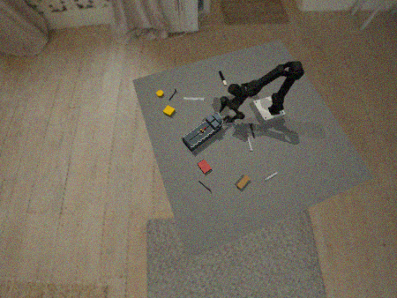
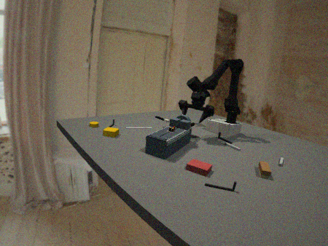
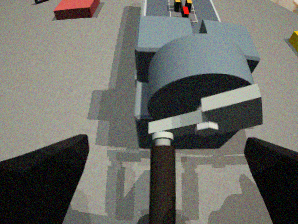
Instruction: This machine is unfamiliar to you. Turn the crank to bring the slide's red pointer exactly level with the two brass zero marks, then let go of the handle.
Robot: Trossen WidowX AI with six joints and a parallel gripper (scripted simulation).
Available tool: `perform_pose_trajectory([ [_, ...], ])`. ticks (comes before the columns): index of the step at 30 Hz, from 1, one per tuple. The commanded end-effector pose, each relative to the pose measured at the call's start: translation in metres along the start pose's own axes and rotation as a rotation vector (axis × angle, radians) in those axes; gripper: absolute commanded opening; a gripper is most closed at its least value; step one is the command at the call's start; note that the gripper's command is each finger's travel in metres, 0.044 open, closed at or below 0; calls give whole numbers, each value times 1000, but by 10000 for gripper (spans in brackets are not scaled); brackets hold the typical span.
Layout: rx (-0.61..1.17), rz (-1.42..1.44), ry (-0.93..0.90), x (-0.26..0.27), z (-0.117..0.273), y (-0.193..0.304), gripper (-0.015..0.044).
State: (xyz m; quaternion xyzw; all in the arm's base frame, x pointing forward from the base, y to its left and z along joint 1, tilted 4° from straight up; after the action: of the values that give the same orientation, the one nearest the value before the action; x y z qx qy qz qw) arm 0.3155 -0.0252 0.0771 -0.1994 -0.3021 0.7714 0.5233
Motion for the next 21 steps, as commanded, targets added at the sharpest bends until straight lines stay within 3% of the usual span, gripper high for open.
perform_pose_trajectory([
  [1,7,1,-6,0,-6,6,440],
  [21,7,1,-6,-1,-29,30,440],
])
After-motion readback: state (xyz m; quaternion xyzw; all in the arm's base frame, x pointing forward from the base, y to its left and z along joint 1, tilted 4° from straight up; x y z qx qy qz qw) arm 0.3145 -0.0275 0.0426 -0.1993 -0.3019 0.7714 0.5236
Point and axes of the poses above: the point midway between the two fingers, 35 mm back from their tips, its own z axis back along the fingers, its own x axis across the jaws, y = z × x, the point moved 4 cm from there along z, back along the fingers, and after that the axes turned 5 degrees about -z, right-handed, at the moved point
